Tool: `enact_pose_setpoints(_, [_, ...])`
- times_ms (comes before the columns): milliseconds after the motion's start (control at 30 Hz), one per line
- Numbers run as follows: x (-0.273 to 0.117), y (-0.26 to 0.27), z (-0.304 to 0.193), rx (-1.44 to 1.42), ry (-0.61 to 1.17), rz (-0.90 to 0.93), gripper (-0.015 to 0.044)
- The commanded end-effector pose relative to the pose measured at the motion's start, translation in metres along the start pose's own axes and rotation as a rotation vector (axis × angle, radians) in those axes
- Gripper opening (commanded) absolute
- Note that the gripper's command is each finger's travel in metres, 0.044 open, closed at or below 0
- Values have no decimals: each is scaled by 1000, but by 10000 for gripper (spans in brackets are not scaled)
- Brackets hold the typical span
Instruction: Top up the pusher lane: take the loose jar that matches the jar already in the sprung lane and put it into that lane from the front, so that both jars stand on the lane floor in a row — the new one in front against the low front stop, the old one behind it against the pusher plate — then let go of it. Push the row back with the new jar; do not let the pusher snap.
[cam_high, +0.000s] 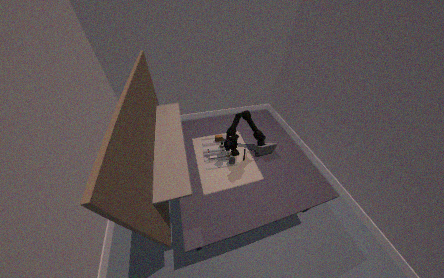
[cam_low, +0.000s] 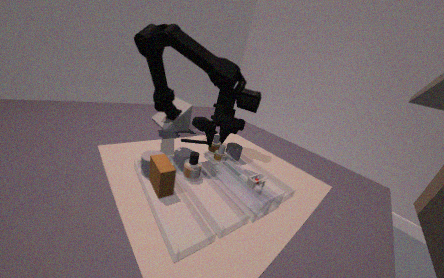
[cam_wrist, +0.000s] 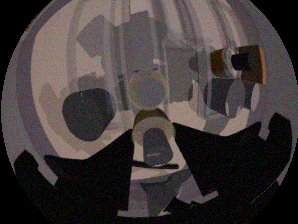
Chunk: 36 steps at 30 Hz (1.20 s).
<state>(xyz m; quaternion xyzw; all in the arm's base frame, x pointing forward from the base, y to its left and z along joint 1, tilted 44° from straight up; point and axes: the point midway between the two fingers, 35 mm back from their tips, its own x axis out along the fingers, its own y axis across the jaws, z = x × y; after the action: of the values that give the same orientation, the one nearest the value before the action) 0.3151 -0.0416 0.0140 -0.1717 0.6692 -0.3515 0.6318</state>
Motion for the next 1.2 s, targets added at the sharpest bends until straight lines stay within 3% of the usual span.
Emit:
enact_pose_setpoints(0, [-5,0,11,12,-28,3,0])
enact_pose_setpoints(1167, [-7,-1,18,12,-29,2,0])
